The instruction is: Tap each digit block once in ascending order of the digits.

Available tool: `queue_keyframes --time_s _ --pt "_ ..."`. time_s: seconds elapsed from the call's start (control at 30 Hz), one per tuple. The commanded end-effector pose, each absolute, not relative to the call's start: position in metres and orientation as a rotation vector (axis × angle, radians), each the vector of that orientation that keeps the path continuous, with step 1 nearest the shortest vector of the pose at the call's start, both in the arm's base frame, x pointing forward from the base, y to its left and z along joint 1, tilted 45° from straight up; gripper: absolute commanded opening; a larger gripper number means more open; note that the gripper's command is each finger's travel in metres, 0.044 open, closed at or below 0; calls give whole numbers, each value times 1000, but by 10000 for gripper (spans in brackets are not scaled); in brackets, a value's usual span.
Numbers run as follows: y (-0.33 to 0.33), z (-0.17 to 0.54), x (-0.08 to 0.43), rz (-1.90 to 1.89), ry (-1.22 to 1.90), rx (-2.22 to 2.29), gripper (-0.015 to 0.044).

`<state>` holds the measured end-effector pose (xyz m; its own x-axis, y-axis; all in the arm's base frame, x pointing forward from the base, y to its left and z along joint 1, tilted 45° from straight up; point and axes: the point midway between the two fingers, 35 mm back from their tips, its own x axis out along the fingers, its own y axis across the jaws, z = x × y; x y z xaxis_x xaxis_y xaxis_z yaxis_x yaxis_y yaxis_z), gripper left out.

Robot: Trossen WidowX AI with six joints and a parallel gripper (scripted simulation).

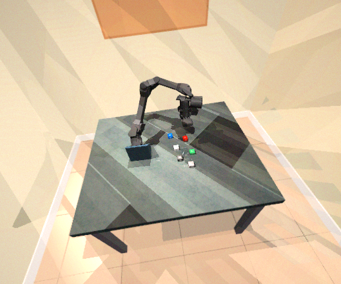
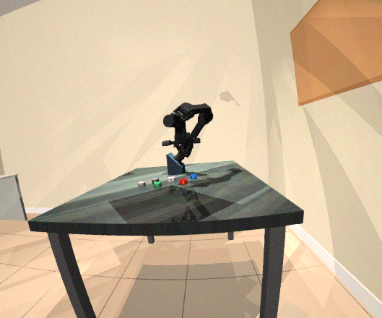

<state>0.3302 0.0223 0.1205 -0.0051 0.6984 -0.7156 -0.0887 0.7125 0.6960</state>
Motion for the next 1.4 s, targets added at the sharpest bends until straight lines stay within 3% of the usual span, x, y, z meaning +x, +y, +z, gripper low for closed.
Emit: queue_keyframes --time_s 0.0,0.17,1.13,1.37 --pt "39 104 335 661 1461 550 20" --pt "79 65 332 666 1459 554 20" --pt "101 44 332 667 1459 555 20" --pt "79 65 332 666 1459 554 20"
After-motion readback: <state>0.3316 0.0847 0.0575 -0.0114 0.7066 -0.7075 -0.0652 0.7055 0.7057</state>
